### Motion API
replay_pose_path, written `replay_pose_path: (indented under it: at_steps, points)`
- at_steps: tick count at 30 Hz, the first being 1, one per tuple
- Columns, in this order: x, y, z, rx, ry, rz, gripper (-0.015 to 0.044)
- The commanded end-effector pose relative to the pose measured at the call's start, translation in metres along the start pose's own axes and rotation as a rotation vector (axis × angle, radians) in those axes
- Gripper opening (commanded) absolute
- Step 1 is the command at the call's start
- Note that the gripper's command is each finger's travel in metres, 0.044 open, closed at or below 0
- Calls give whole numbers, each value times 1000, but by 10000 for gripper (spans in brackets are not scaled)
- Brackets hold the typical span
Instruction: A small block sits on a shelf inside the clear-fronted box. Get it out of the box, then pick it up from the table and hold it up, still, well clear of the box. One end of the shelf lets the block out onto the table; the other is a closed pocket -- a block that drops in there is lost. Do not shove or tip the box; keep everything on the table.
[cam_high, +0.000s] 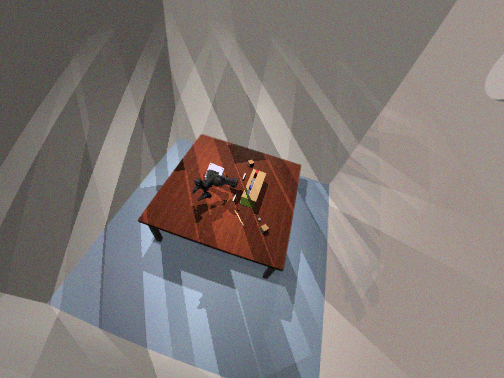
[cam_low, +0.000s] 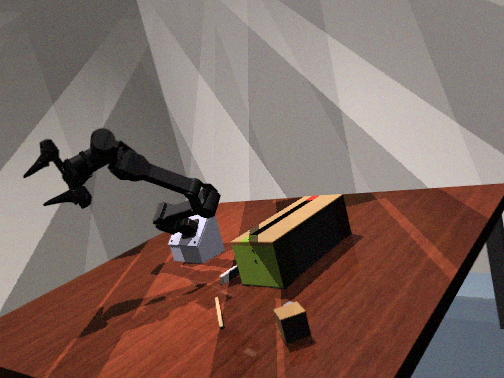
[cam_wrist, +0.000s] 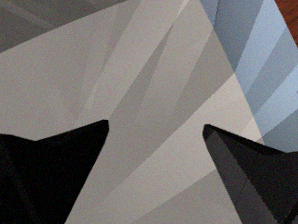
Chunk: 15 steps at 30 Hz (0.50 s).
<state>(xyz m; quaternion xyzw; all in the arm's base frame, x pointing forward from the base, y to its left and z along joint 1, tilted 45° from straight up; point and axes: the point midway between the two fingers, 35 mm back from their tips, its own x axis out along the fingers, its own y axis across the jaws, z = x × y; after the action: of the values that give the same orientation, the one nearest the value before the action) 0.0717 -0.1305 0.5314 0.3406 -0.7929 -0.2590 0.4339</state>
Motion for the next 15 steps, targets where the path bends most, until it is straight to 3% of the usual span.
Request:
replay_pose_path:
  at_steps: [1,8,15]
  points:
    - [1,2,2,1,-8,6,400]
    - [30,64,88,46,-299,235,400]
    - [9,133,179,39,-628,506,400]
